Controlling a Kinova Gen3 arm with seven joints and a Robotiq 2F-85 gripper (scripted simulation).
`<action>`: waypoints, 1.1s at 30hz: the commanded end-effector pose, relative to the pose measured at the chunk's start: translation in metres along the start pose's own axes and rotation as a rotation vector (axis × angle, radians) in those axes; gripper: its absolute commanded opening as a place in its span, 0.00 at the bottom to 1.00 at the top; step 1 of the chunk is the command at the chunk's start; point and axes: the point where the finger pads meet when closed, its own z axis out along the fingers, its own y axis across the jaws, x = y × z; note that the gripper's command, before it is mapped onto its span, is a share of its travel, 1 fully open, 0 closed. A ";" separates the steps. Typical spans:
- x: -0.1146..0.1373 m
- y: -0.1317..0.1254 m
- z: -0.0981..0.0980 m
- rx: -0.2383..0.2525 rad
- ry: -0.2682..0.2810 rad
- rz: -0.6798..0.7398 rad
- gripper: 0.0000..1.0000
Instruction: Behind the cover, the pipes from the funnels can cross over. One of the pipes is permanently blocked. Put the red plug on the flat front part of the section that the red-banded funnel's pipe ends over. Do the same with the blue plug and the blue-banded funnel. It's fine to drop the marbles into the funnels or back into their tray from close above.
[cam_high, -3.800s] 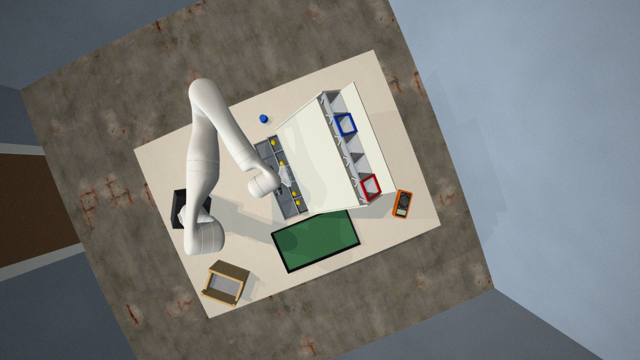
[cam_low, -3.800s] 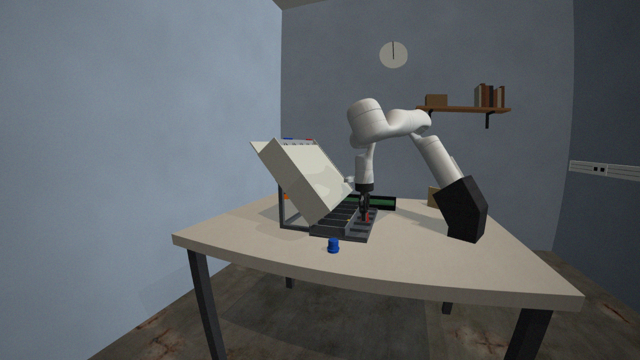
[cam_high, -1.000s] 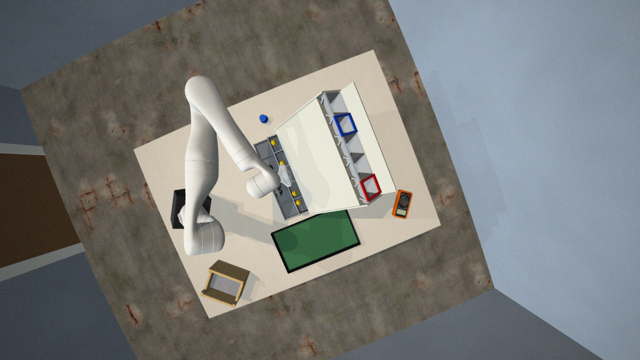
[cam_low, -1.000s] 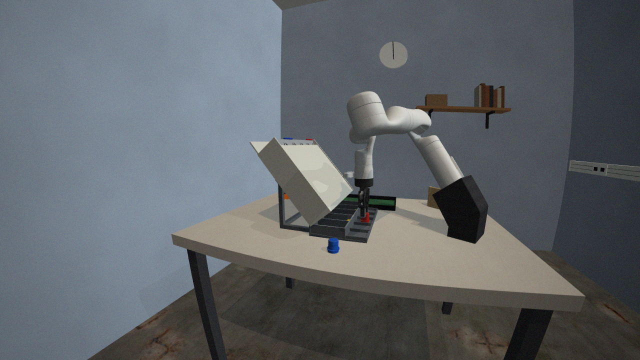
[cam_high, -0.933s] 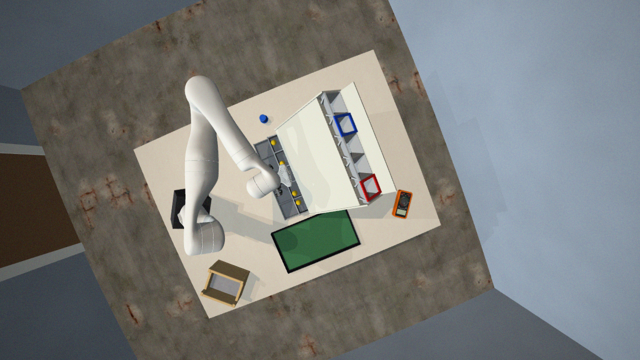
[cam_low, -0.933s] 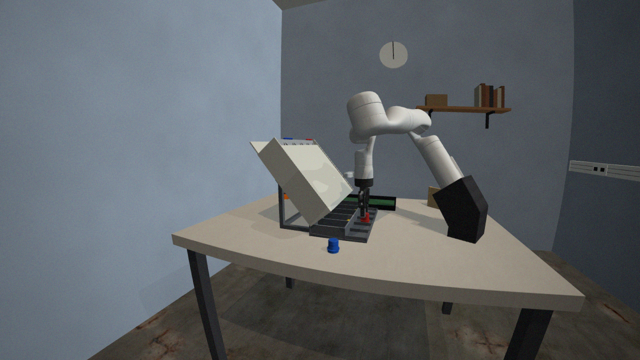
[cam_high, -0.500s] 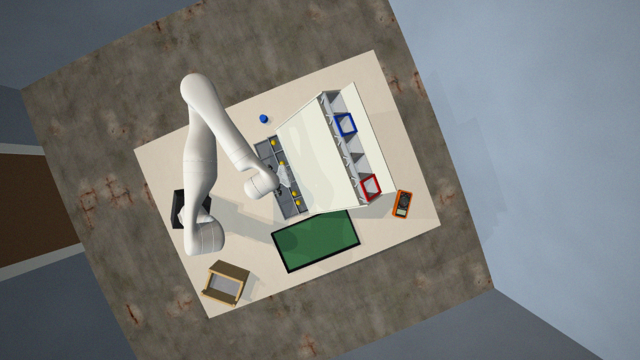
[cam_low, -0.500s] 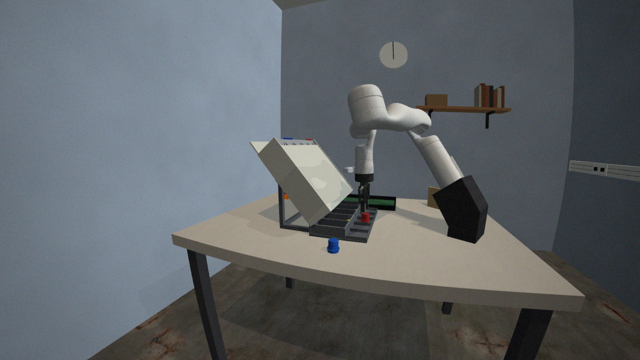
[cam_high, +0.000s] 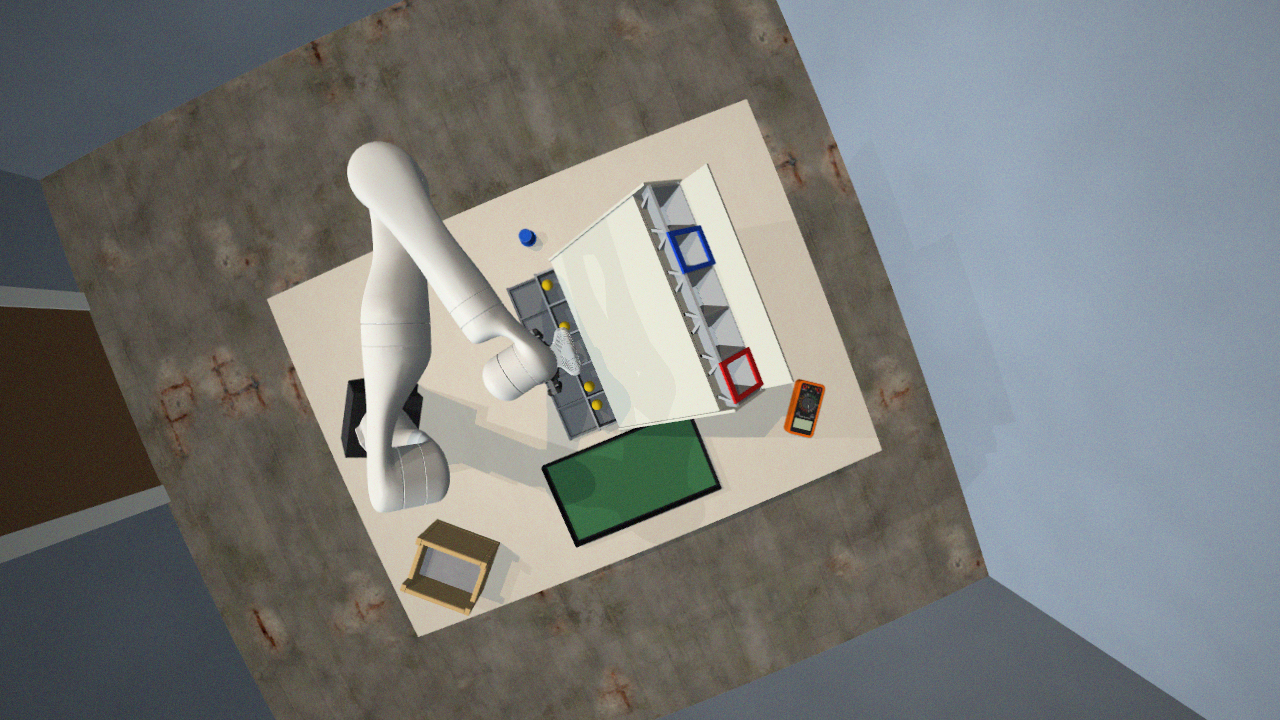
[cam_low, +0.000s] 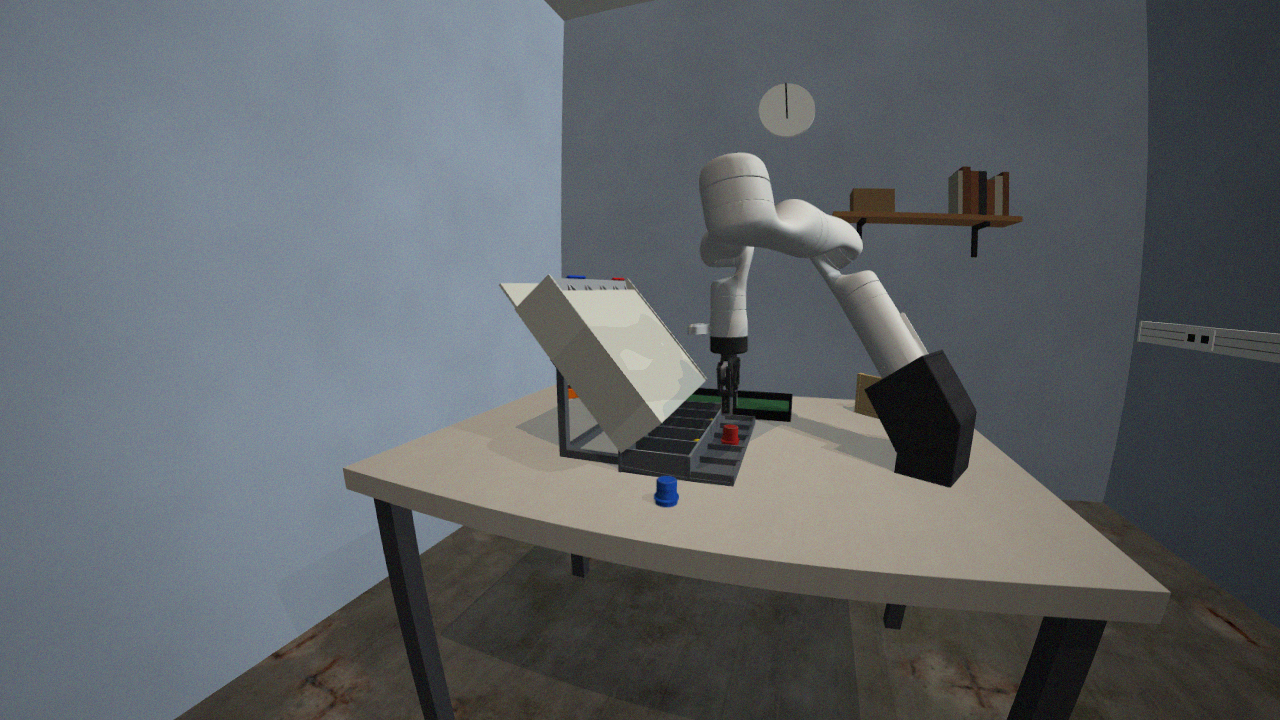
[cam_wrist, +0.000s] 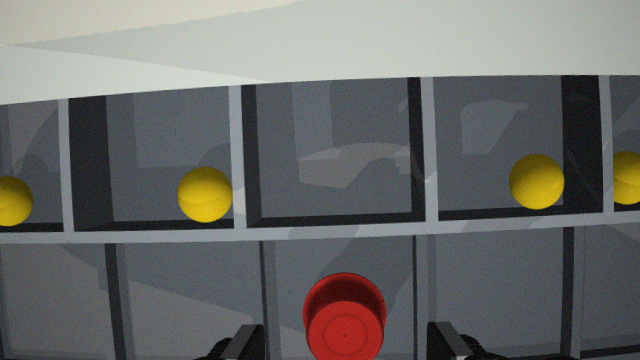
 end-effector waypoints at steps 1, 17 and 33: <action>-0.002 -0.001 -0.002 0.004 -0.004 0.008 0.65; -0.003 -0.001 -0.022 0.002 0.001 -0.001 0.65; -0.005 -0.001 -0.069 0.000 0.007 -0.010 0.65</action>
